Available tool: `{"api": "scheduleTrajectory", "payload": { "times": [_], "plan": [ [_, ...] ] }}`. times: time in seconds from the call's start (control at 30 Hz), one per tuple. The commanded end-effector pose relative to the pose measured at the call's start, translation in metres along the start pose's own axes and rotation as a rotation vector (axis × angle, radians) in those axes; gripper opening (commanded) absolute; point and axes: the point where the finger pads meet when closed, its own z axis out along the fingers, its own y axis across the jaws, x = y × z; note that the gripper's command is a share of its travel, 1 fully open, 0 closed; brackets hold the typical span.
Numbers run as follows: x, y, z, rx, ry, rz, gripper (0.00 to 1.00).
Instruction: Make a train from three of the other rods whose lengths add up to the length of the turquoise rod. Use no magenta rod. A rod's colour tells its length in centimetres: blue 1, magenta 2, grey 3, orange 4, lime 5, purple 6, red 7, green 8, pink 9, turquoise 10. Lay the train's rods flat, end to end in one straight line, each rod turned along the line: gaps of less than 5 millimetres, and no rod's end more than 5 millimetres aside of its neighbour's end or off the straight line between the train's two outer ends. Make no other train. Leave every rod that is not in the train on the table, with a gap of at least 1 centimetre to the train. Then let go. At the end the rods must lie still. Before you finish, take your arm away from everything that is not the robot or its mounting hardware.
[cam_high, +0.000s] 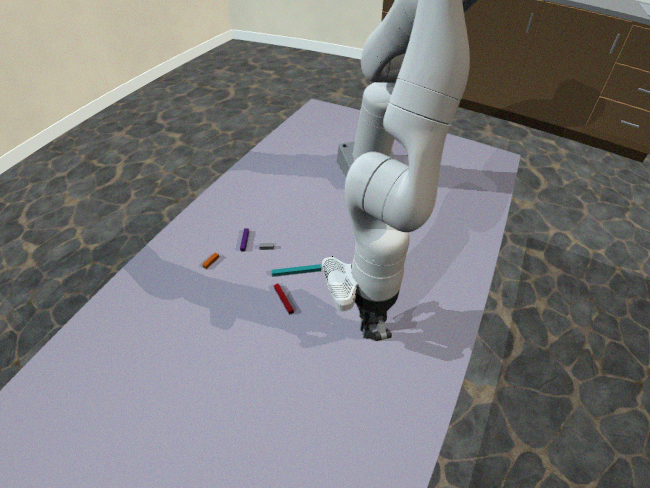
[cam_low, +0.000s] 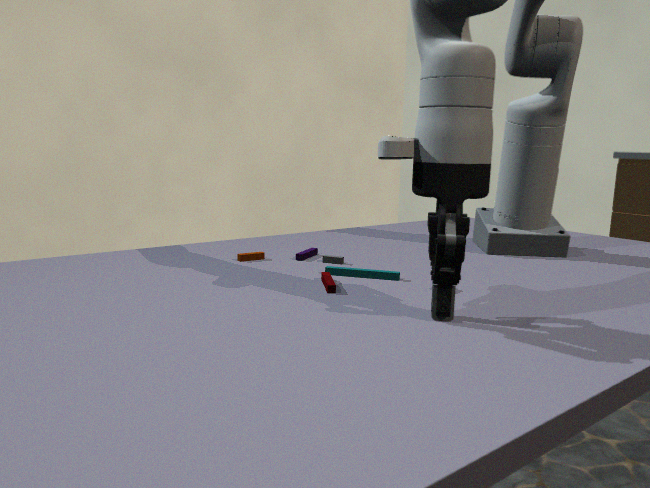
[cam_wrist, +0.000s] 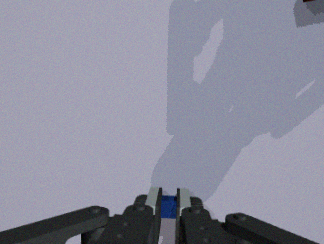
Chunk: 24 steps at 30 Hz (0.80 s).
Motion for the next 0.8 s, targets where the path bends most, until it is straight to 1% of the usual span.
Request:
{"api": "scheduleTrajectory", "payload": {
  "times": [0.0, 0.07, 0.17, 0.27, 0.53, 0.6, 0.7, 0.77],
  "plan": [
    [0.000, -0.001, -0.002, 0.002, 0.001, 0.000, 0.05],
    [0.000, -0.001, -0.003, 0.002, 0.001, 0.000, 0.05],
    [0.000, -0.001, -0.012, 0.002, 0.001, 0.000, 0.05],
    [0.000, -0.001, -0.027, 0.002, 0.001, 0.000, 0.05],
    [0.000, -0.001, -0.079, 0.002, 0.001, 0.000, 0.05],
    [0.000, -0.001, -0.079, 0.002, 0.001, 0.000, 0.05],
    [0.000, -0.001, -0.093, 0.002, 0.001, 0.000, 0.05],
    [0.000, -0.001, -0.098, 0.002, 0.001, 0.000, 0.05]
  ]
}}
